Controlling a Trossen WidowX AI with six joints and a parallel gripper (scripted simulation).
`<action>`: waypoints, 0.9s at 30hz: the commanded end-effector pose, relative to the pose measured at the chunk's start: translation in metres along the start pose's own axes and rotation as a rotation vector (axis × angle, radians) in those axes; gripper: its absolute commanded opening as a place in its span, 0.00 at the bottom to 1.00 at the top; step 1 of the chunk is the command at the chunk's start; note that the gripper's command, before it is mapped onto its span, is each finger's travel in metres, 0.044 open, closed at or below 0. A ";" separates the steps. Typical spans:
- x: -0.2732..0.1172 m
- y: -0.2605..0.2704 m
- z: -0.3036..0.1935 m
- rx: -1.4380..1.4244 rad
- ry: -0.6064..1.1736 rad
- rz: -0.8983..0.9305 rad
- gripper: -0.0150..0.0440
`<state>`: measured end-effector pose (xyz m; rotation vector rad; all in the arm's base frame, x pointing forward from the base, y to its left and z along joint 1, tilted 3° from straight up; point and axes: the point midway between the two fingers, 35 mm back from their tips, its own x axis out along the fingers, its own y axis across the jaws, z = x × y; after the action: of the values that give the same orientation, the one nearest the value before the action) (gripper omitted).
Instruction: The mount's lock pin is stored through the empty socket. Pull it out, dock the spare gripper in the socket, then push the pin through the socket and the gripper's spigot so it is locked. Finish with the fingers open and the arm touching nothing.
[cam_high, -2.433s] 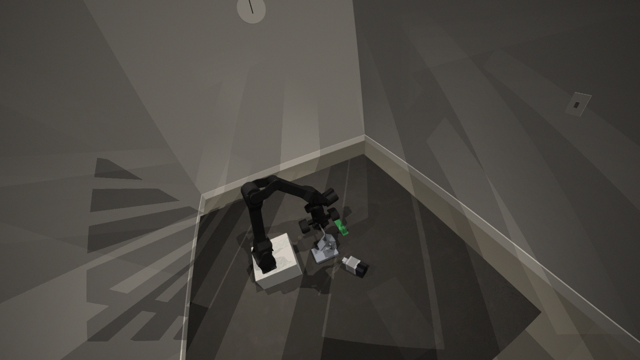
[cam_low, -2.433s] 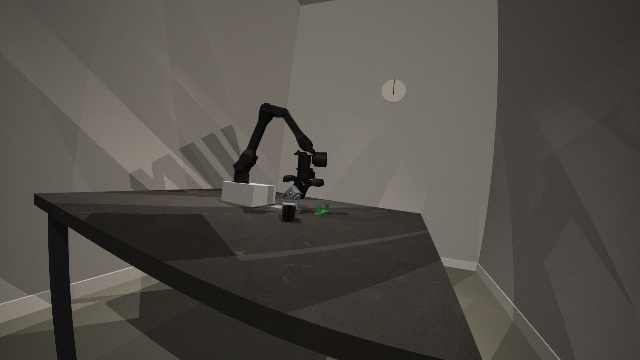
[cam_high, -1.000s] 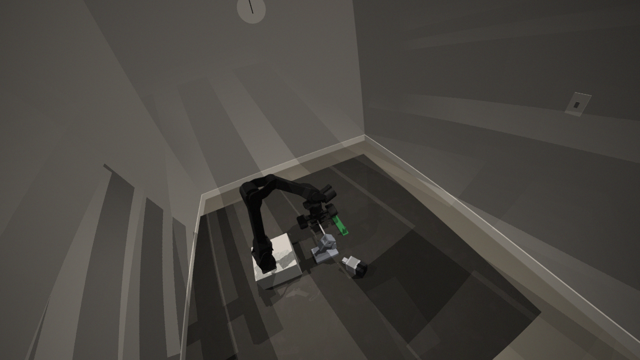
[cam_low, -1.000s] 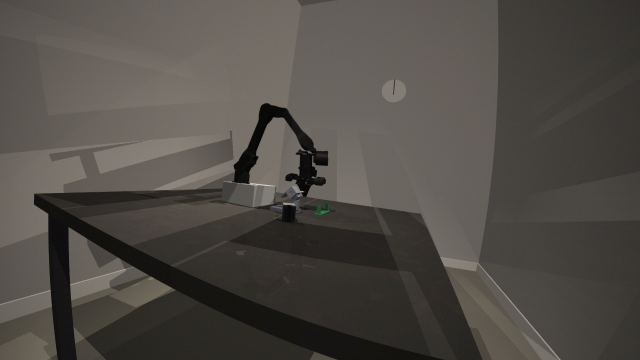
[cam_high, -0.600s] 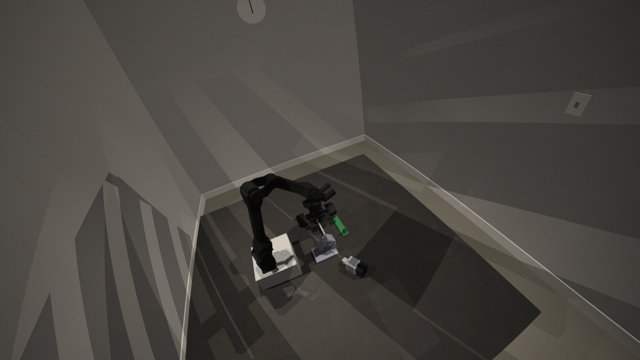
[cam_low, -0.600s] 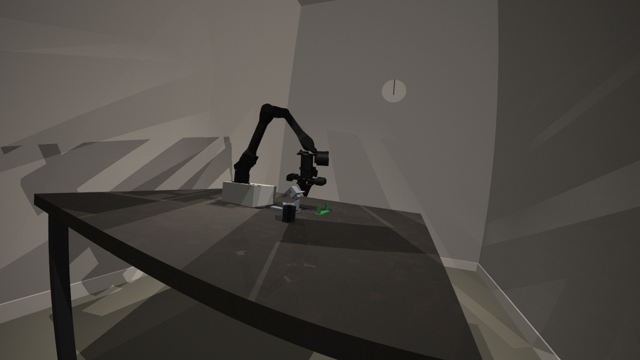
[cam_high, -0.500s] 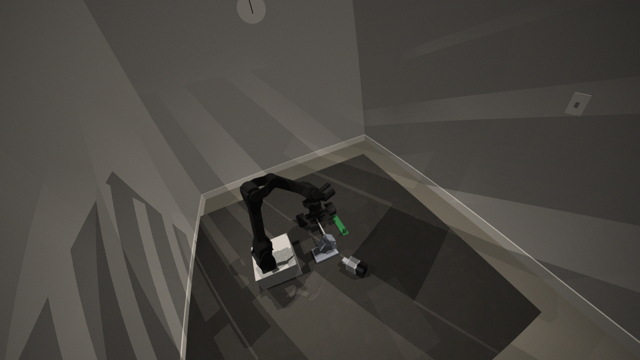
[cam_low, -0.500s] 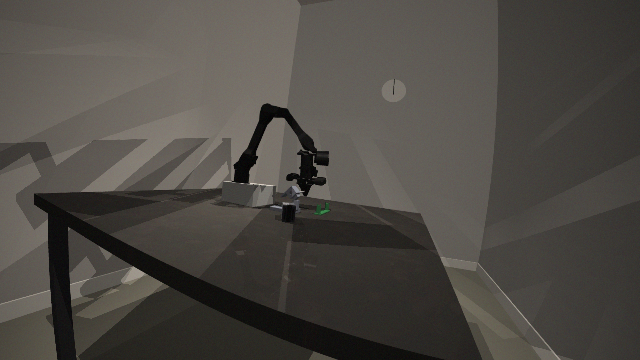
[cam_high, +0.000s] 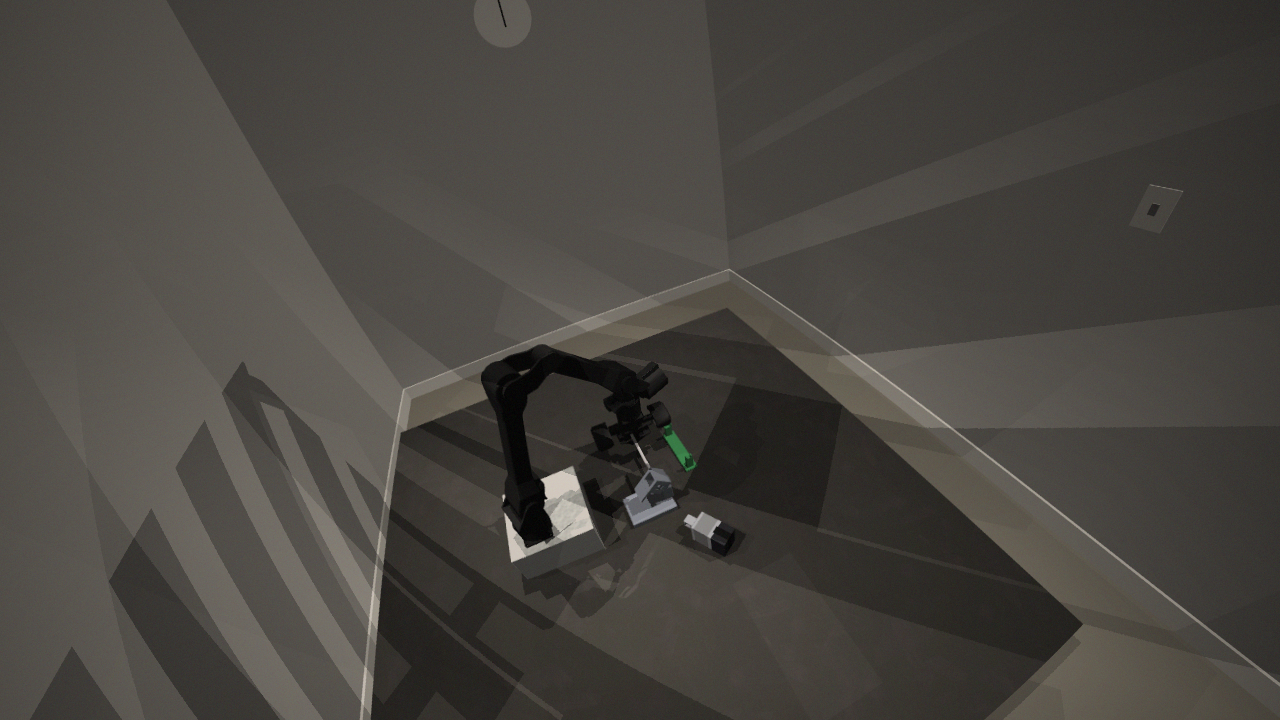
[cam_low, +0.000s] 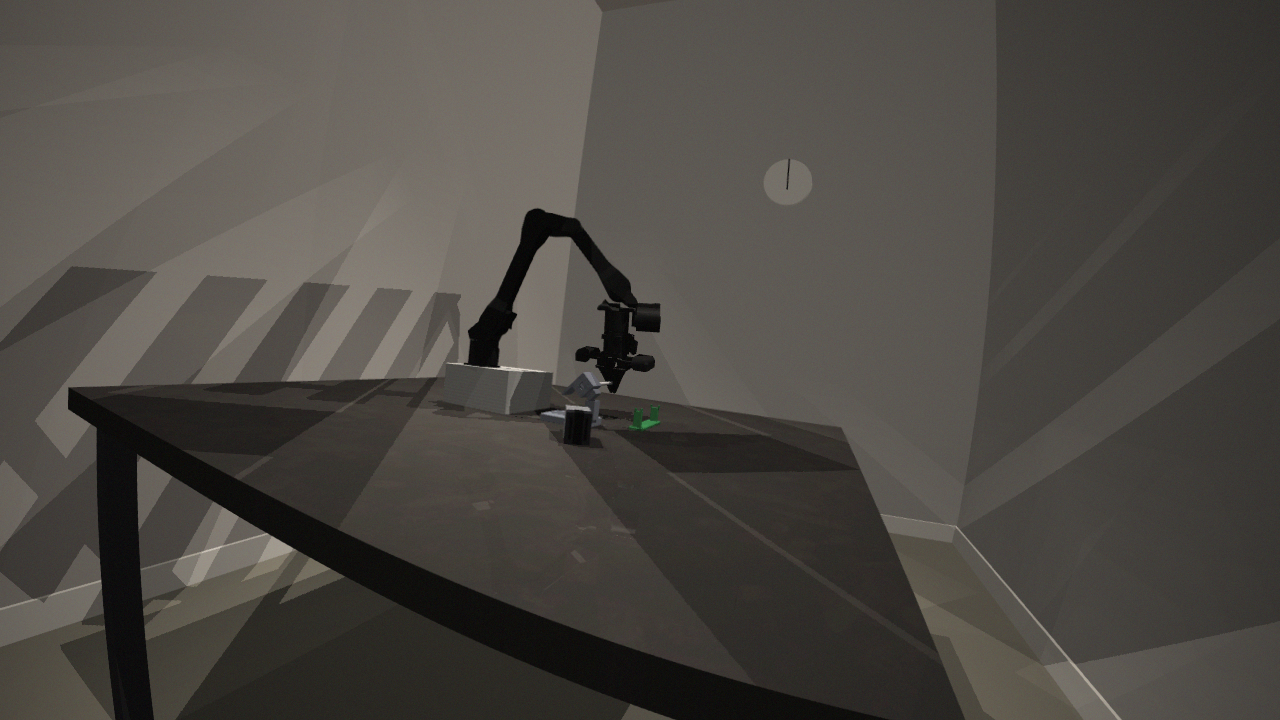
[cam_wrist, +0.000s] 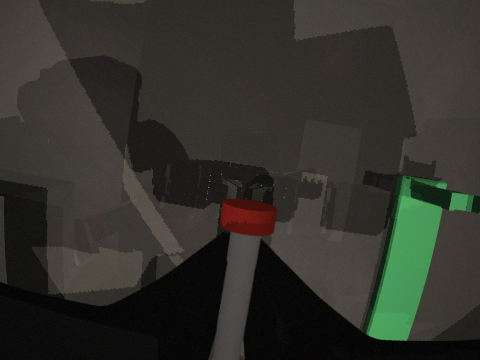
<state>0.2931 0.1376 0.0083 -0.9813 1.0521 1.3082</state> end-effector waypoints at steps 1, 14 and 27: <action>-0.001 -0.002 0.004 0.001 0.003 -0.003 0.25; -0.002 -0.002 0.014 0.004 0.005 0.007 0.25; -0.002 -0.001 0.024 0.006 0.007 0.017 0.25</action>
<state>0.2941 0.1573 0.0145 -0.9727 1.0708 1.3196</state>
